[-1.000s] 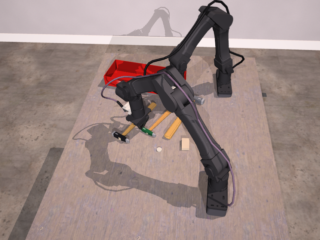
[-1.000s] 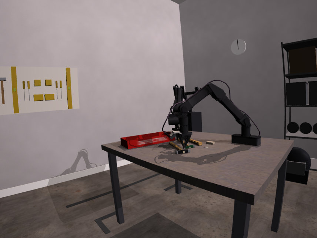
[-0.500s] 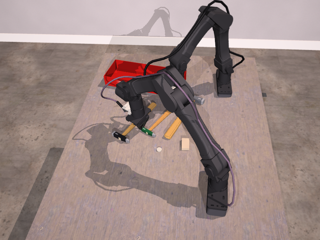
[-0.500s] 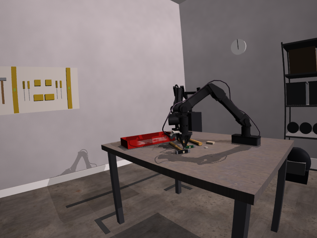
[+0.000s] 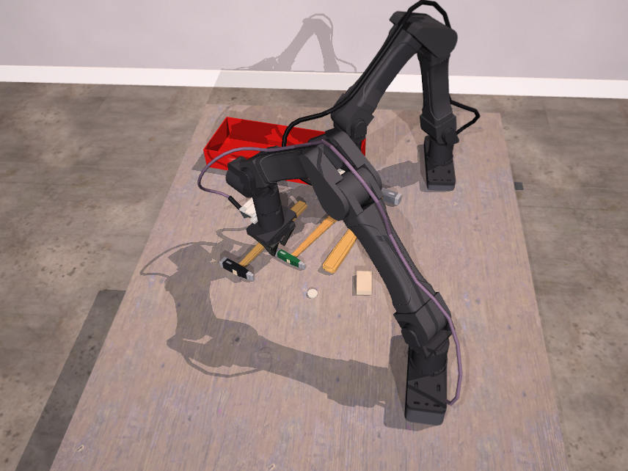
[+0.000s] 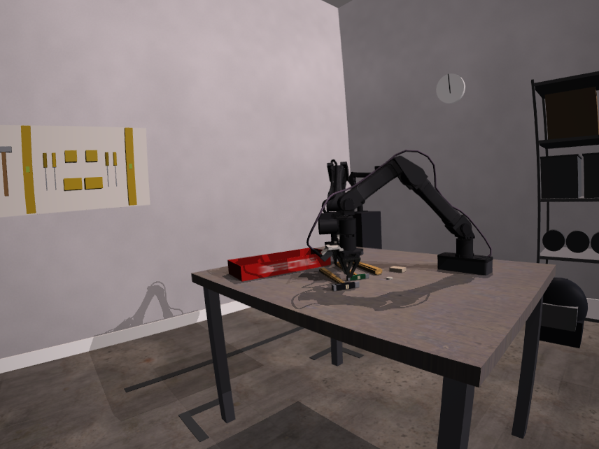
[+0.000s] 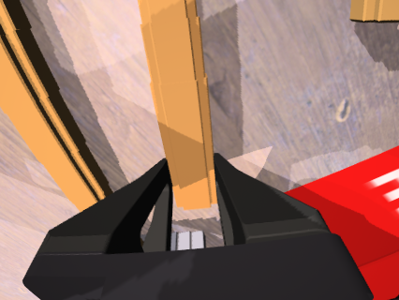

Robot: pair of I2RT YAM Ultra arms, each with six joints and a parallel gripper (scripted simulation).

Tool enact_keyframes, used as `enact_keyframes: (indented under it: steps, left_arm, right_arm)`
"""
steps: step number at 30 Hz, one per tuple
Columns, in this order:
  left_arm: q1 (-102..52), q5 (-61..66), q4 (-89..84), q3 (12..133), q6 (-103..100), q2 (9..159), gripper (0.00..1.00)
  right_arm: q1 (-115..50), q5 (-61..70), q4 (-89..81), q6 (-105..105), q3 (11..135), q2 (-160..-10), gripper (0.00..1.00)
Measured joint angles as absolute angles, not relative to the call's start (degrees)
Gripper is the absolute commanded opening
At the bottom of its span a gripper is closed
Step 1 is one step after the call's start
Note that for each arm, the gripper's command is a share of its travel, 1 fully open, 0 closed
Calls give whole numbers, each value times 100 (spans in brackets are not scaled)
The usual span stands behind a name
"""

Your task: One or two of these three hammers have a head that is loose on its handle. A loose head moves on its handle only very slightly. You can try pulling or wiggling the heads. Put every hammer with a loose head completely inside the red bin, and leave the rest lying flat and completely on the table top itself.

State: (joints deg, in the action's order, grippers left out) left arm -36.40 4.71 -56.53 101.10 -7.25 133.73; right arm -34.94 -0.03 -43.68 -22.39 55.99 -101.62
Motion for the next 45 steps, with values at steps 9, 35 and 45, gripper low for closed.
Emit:
enact_keyframes:
  steps: [9, 35, 45]
  left_arm:
    - [-3616, 471, -5870, 10298, -709, 13240, 72]
    - [-3568, 703, -6619, 10812, -1, 13074, 100]
    - [-3118, 1614, -6296, 10095, 2373, 13004, 100]
  right_arm:
    - [-3494, -3, -4368, -2239, 5599, -10162, 18]
    - [-3494, -3, -4368, -2239, 5599, -10162, 18]
    - [-3494, -3, -4368, -2239, 5599, -10162, 18]
